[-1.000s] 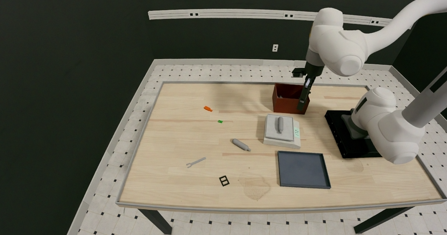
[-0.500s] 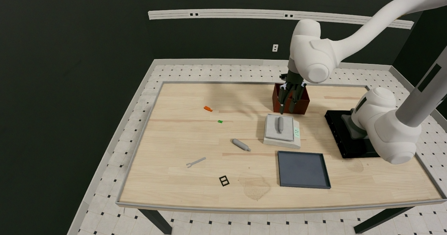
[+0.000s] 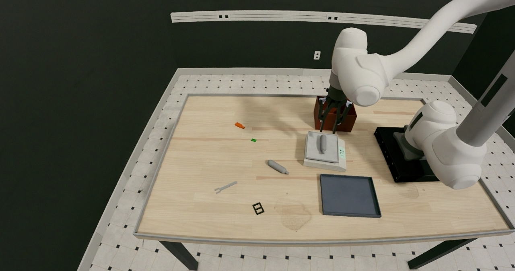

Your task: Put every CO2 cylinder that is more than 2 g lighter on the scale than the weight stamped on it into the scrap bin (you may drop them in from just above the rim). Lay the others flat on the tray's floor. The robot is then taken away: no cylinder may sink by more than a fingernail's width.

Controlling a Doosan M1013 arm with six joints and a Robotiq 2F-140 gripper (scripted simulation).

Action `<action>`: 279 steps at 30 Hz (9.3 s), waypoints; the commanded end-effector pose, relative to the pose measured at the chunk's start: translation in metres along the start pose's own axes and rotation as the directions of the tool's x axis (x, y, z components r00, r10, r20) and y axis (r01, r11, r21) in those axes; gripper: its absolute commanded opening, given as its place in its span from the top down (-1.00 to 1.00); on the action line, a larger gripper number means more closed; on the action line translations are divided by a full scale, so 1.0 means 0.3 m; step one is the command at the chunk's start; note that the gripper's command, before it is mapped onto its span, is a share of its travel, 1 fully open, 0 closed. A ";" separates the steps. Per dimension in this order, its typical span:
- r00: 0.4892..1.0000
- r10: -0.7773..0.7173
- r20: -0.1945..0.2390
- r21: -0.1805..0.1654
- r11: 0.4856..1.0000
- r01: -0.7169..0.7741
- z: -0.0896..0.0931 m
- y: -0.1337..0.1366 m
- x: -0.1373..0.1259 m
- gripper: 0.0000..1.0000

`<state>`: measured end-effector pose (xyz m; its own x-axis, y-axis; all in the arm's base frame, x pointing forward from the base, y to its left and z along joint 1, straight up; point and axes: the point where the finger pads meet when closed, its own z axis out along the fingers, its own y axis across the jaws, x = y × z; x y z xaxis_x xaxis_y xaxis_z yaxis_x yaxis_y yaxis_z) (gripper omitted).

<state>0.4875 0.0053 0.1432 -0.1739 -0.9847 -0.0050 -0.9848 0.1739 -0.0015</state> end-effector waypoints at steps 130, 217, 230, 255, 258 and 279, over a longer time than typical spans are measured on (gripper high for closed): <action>0.995 -0.095 -0.003 -0.001 0.995 0.095 0.065 0.427 -0.716 0.80; 0.995 -0.095 -0.003 -0.001 0.995 0.095 0.493 0.427 -0.714 0.21; 0.995 -0.095 -0.003 -0.001 0.995 0.095 0.206 0.427 -0.716 0.21; 0.913 -0.408 -0.003 -0.001 0.913 0.408 -0.059 0.105 -0.702 0.21; 0.844 -0.536 -0.007 0.001 0.844 0.536 -0.060 -0.003 -0.672 0.21; 0.437 -0.899 -0.002 -0.003 0.437 0.899 -0.021 -0.647 -0.429 0.21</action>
<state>0.6849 0.1024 0.1516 0.7968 -0.6036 0.0275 -0.6039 -0.7971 0.0007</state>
